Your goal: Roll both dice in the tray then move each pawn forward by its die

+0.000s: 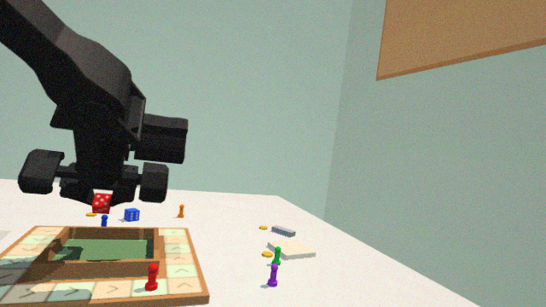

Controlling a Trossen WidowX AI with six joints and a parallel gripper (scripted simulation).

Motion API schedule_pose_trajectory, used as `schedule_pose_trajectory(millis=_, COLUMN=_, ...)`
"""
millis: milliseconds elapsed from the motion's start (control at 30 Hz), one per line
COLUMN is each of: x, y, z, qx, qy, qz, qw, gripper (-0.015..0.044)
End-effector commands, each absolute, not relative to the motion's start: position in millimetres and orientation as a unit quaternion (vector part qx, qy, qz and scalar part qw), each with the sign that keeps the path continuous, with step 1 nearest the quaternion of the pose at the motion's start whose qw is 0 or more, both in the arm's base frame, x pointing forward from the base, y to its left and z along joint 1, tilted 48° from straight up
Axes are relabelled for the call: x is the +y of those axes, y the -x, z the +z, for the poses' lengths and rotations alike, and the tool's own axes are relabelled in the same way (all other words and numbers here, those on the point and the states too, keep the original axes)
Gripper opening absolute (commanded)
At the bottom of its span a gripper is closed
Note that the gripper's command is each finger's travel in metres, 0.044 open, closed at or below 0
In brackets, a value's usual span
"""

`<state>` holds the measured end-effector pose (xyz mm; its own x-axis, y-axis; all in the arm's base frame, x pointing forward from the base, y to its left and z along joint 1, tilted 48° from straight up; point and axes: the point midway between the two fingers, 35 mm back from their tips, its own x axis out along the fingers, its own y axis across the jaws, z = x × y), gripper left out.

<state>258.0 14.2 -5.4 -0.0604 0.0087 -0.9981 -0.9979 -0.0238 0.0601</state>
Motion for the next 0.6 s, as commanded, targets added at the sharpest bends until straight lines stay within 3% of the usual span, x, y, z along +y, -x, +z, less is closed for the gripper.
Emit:
schedule_pose_trajectory(millis=0, x=21.4, y=-274.8, z=33.7, qx=0.490, qy=0.496, qz=0.519, qw=0.494, gripper=0.0000)
schedule_pose_trajectory(millis=567, x=21.8, y=-274.4, z=39.0, qx=0.490, qy=0.496, qz=0.519, qw=0.494, gripper=0.0000)
